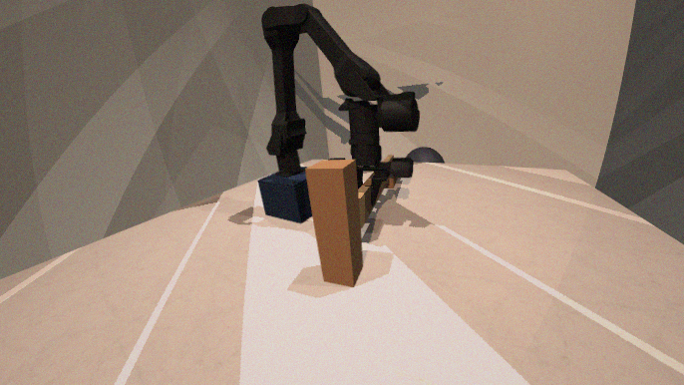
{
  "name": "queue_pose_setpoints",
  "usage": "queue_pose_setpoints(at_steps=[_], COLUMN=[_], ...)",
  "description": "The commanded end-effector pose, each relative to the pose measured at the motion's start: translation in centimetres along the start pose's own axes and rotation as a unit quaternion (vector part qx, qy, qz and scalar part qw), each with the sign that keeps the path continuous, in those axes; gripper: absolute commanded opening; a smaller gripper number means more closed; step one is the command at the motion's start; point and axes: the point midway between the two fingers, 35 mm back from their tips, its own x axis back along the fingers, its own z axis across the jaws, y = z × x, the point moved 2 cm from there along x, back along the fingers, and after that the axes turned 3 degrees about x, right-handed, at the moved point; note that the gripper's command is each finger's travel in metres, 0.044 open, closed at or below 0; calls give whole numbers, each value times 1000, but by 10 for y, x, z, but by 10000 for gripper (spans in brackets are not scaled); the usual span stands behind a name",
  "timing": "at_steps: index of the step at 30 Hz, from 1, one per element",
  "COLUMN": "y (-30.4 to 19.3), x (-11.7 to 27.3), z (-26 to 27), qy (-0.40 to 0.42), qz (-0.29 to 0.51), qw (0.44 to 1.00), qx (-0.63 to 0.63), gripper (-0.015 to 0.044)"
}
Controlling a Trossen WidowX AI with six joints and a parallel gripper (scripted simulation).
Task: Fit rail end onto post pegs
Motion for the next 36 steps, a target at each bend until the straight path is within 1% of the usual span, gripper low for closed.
queue_pose_setpoints(at_steps=[1,36], y=[0,0], x=[3,-1], z=[-2,0], qy=[-4,-4], qz=[-1,-1], qw=[1000,1000], qx=[-1,-1], gripper=[0,0])
